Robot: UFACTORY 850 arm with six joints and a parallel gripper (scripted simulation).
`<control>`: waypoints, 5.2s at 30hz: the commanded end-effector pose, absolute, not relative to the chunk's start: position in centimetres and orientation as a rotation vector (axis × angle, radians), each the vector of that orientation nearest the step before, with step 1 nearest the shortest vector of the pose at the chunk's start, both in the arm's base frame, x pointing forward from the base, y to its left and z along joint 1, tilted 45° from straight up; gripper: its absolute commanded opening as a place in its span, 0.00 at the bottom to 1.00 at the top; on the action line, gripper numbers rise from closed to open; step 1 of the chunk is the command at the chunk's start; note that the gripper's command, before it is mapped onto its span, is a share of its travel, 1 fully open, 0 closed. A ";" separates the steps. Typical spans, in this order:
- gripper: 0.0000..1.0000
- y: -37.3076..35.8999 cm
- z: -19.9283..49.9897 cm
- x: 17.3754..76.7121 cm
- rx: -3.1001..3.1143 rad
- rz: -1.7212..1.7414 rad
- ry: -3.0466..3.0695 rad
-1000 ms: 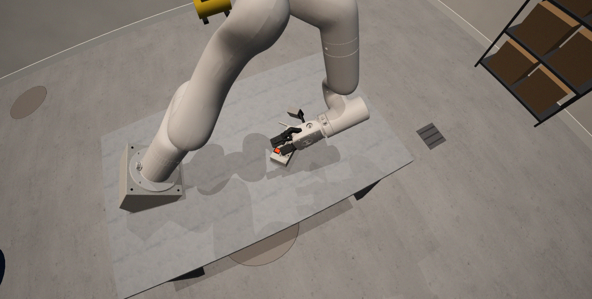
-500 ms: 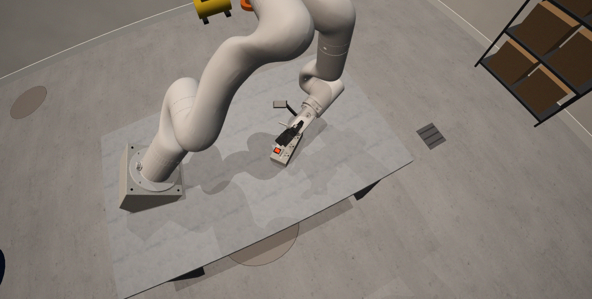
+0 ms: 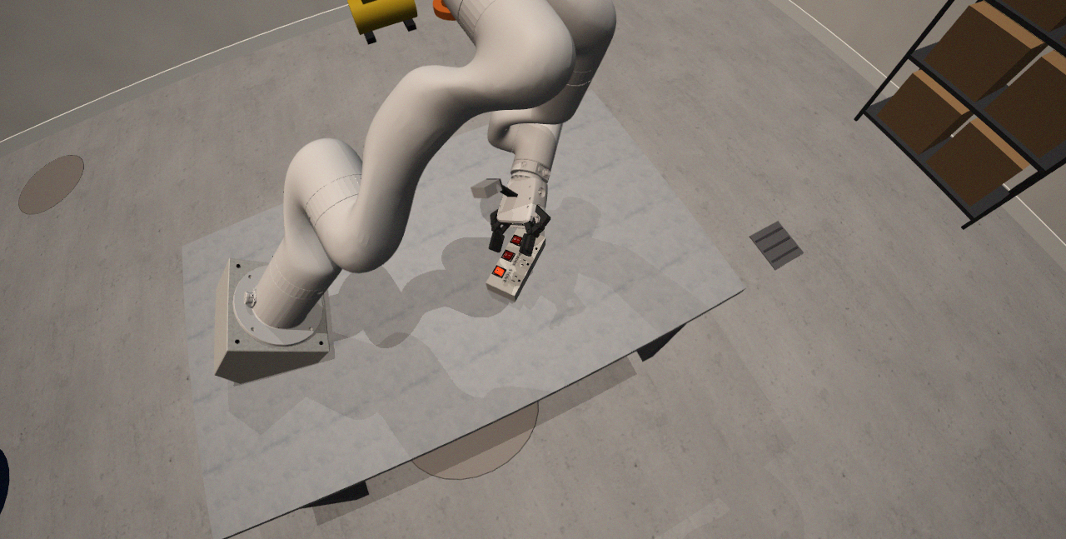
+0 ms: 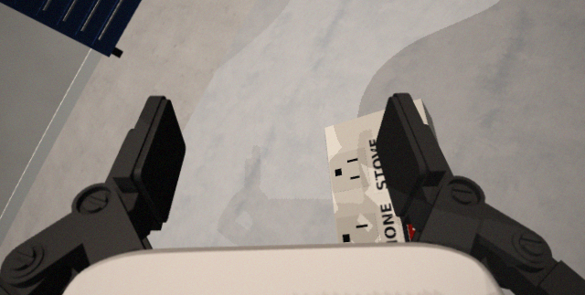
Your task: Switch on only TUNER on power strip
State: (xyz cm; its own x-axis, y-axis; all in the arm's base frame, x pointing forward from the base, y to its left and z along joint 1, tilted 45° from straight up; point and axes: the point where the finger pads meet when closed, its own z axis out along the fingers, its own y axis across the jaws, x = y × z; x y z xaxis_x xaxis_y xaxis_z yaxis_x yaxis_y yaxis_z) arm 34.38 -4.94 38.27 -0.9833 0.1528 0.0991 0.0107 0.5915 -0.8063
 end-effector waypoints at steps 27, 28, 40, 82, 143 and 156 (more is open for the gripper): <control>1.00 -0.8 36.4 39.3 1.648 1.587 -2.259; 1.00 -0.8 36.4 39.3 1.648 1.587 -2.259; 1.00 -0.8 36.4 39.3 1.648 1.587 -2.259; 1.00 -0.8 36.4 39.3 1.648 1.587 -2.259; 1.00 0.7 40.2 32.8 0.224 0.174 -3.894; 1.00 0.7 40.5 32.9 0.189 0.150 -3.914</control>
